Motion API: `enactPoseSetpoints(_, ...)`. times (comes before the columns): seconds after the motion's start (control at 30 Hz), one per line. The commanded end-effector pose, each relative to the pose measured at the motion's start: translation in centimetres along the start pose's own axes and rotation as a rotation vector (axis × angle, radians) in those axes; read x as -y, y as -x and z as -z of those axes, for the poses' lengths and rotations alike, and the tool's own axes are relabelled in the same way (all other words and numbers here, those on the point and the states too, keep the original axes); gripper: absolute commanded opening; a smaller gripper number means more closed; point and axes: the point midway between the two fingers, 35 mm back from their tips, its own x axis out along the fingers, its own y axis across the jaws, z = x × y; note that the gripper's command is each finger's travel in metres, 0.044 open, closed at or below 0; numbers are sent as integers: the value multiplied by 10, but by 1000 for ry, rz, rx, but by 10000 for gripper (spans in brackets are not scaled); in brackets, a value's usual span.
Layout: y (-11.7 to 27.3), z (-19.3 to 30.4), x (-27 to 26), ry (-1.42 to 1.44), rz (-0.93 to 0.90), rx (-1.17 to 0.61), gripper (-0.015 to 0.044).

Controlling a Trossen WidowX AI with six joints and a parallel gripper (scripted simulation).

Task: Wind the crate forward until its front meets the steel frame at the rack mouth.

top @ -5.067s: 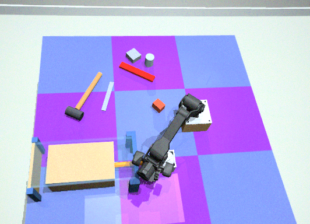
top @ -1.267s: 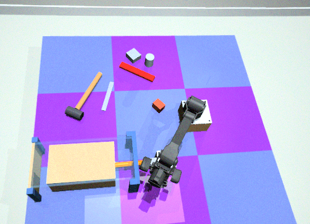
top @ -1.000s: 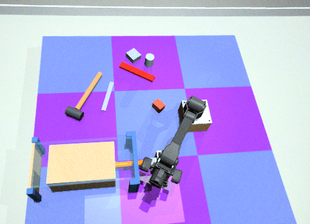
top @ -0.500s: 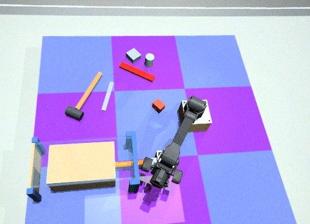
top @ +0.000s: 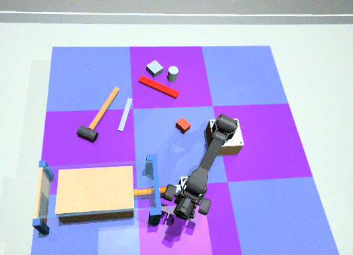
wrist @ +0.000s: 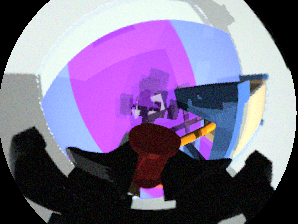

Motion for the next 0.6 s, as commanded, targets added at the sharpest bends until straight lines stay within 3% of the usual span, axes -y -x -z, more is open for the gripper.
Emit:
enactPoseSetpoints(0.0,1,4,-30,45,-59,-18,0)
enactPoseSetpoints(0.57,1,4,-32,45,-60,-18,0)
